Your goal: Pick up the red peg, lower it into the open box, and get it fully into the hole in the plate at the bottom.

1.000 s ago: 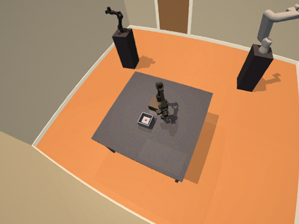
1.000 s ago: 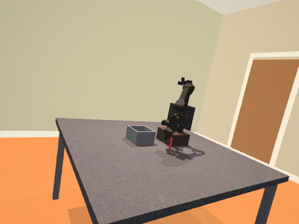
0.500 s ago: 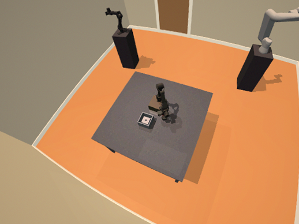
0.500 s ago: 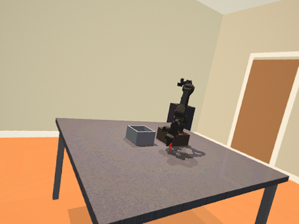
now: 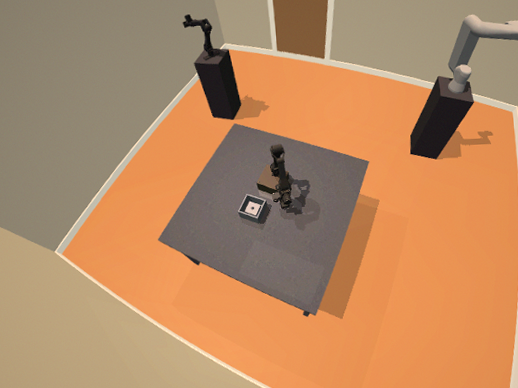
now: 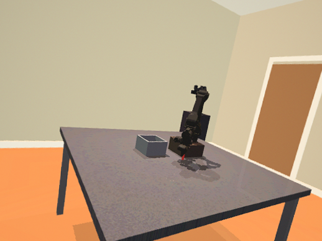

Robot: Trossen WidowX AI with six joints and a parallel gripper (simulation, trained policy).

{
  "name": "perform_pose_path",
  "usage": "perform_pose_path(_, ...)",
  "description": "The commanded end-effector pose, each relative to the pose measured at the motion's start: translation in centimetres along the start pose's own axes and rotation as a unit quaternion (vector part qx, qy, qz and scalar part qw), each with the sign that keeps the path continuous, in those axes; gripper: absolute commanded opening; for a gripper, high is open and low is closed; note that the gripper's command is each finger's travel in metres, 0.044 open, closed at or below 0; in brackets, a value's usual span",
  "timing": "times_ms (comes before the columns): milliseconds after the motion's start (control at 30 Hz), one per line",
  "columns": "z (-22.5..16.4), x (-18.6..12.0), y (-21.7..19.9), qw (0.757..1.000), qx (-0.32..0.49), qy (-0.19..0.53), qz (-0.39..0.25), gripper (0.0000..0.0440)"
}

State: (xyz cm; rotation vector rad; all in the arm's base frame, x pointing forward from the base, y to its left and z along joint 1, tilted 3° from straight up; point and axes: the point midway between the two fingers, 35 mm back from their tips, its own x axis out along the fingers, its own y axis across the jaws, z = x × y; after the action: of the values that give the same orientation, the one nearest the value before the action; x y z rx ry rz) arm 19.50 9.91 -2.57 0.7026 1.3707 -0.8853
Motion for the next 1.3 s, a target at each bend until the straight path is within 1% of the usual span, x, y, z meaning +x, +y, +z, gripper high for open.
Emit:
perform_pose_path(0, 0.8, -0.8, 0.3, 1.000, -0.011, -0.017, 0.011, 0.0000)
perform_pose_path(533, 5.0, -5.5, 1.2, 0.994, -0.055, -0.090, 0.034, 0.0000)
perform_pose_path(933, 9.1, -9.1, 2.3, 0.990, -0.065, -0.122, 0.042, 0.0000)
perform_pose_path(1067, 10.7, -9.9, 2.5, 0.989, -0.062, -0.127, 0.040, 0.0000)
perform_pose_path(1267, 13.2, -10.2, 2.3, 0.990, -0.050, -0.125, 0.036, 0.0000)
